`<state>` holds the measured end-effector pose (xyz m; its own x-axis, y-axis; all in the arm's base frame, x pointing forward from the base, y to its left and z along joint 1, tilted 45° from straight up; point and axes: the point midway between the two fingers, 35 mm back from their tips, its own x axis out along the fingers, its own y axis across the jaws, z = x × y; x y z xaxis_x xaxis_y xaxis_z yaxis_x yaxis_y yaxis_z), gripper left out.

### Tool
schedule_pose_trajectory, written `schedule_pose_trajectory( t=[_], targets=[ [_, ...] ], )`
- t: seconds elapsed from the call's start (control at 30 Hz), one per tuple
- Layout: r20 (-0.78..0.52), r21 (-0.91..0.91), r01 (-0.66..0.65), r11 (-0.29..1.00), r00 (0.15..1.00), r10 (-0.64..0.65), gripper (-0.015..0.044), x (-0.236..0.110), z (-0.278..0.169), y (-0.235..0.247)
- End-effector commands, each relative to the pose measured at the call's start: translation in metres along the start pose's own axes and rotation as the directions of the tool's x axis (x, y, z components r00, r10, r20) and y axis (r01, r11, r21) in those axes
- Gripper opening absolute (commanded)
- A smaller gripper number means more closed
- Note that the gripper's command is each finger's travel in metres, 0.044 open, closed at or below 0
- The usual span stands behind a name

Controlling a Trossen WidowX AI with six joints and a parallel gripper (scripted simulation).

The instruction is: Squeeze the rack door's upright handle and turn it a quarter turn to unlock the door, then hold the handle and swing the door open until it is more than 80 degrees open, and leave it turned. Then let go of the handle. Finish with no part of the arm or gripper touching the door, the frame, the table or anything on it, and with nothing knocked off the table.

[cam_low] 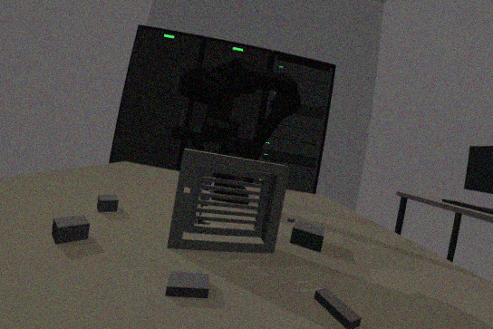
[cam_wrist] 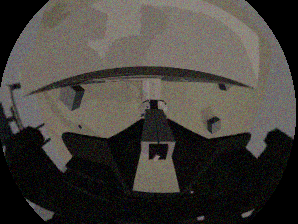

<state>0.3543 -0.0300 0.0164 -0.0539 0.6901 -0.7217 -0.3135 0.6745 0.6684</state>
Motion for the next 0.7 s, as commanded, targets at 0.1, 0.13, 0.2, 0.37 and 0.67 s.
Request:
schedule_pose_trajectory(
  t=[0.1,0.13,0.2,0.37,0.67],
  targets=[
    [0.0,0.005,0.0,1.0,1.0,0.0,0.006,0.0008,-0.0007,0.0001],
    [0.0,0.005,0.0,1.0,1.0,0.0,0.0053,0.0008,-0.0007,0.0001],
    [0.0,0.005,0.0,1.0,1.0,0.0,0.004,0.0008,-0.0007,0.0001],
    [0.0,0.005,0.0,1.0,1.0,0.0,0.0025,0.0008,-0.0007,0.0001],
    [0.0,0.365,0.0,0.931,1.0,0.0,0.0025,0.0008,-0.0007,0.0001]
  ],
)
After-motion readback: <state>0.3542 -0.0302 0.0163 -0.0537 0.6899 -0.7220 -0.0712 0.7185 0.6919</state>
